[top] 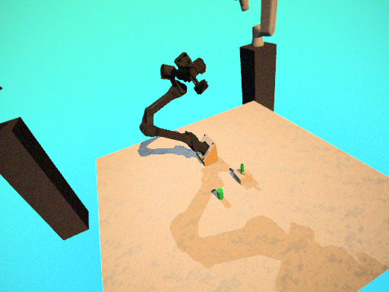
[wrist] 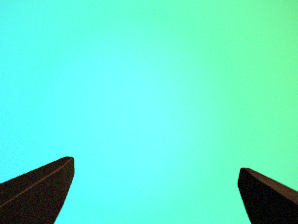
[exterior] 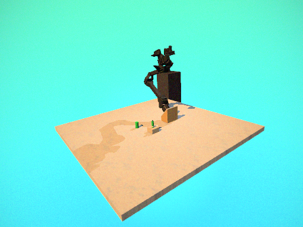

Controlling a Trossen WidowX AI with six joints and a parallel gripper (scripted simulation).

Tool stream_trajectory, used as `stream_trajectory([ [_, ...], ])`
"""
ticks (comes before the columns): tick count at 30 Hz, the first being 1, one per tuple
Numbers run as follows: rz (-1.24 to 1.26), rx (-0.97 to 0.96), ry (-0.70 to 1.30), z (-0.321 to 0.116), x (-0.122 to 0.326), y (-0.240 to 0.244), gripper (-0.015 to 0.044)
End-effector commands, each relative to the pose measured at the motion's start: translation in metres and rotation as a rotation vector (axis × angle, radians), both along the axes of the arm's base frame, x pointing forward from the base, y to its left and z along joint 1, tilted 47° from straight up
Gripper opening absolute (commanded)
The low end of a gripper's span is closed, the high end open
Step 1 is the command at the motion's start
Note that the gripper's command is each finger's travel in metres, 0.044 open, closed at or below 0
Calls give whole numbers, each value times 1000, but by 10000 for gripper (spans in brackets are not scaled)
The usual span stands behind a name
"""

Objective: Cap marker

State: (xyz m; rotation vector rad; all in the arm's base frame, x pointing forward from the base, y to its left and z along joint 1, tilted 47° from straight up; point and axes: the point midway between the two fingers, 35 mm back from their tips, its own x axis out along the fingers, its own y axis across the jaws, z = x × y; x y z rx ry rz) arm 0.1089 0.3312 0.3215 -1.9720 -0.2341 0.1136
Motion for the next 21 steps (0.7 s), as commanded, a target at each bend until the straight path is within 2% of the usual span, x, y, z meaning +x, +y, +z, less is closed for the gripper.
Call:
stream_trajectory([
  [1, -1, 5, 1, 0, 1, 0, 374],
  [6, -20, 176, 48, -15, 37, 11, 247],
  [12, -110, 432, 173, -51, 102, 8, 247],
  [21, -258, 622, 272, -86, 153, -16, 247],
])
